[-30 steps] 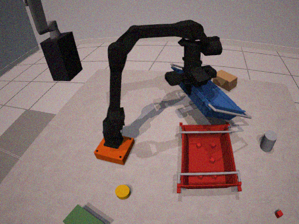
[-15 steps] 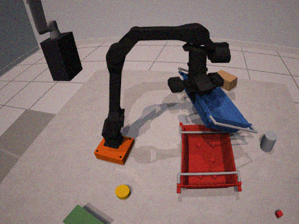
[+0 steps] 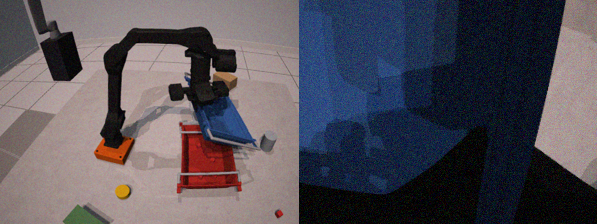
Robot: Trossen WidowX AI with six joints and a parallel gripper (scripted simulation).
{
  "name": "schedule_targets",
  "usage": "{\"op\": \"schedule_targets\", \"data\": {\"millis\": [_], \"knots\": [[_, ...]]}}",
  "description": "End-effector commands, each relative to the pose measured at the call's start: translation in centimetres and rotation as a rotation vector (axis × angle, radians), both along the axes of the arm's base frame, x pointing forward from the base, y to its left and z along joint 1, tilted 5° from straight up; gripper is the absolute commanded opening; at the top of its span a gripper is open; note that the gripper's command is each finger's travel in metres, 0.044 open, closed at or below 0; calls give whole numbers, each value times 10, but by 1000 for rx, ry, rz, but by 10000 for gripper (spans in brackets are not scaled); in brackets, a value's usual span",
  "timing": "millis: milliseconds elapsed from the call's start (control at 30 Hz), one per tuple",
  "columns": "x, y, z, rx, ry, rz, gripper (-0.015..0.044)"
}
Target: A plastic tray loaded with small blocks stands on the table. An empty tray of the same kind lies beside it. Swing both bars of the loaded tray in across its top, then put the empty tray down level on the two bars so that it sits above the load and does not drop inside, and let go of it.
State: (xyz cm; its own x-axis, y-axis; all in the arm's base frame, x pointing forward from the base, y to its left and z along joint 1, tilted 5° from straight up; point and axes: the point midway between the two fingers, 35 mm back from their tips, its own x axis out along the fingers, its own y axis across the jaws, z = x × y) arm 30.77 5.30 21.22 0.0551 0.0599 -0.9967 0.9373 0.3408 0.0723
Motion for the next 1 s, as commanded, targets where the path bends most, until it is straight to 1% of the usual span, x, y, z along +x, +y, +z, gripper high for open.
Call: {"op": "schedule_targets", "data": {"millis": [0, 600, 967], "knots": [[3, -12, 1, 8, -11, -26, 0], [5, -76, 0, 18, -10, -173, 0], [5, -79, 0, 18, -11, -178, 0]]}}
